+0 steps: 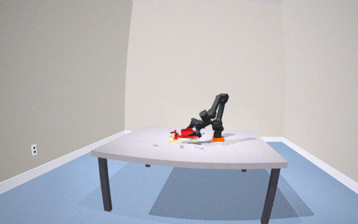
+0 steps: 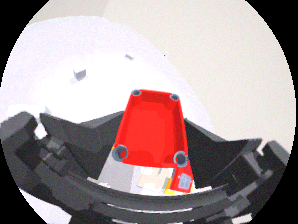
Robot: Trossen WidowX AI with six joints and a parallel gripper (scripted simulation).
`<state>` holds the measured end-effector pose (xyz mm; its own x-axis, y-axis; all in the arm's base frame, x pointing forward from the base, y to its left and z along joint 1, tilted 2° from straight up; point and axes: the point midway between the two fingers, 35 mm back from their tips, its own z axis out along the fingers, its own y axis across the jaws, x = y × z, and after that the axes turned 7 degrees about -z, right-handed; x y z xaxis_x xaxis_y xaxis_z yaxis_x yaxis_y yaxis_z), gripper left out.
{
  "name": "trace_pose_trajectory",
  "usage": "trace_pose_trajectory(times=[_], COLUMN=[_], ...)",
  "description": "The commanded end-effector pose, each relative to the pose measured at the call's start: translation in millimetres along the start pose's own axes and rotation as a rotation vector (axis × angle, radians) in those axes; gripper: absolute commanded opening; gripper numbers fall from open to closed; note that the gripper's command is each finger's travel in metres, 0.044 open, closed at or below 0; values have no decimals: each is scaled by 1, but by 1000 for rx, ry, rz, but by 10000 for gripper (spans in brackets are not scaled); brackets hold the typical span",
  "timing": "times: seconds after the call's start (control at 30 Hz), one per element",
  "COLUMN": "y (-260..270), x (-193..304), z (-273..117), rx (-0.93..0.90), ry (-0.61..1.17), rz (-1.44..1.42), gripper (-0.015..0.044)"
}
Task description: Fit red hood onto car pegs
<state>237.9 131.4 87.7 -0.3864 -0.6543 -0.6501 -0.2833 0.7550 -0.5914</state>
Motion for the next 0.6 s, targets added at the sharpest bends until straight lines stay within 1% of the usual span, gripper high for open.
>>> trace_pose_trajectory(times=[0.0,0.57], y=[0,1], x=[1,1], z=[0,0], rx=[-1,-1], ry=[1,0], rz=[-111,-518], gripper=[0,0])
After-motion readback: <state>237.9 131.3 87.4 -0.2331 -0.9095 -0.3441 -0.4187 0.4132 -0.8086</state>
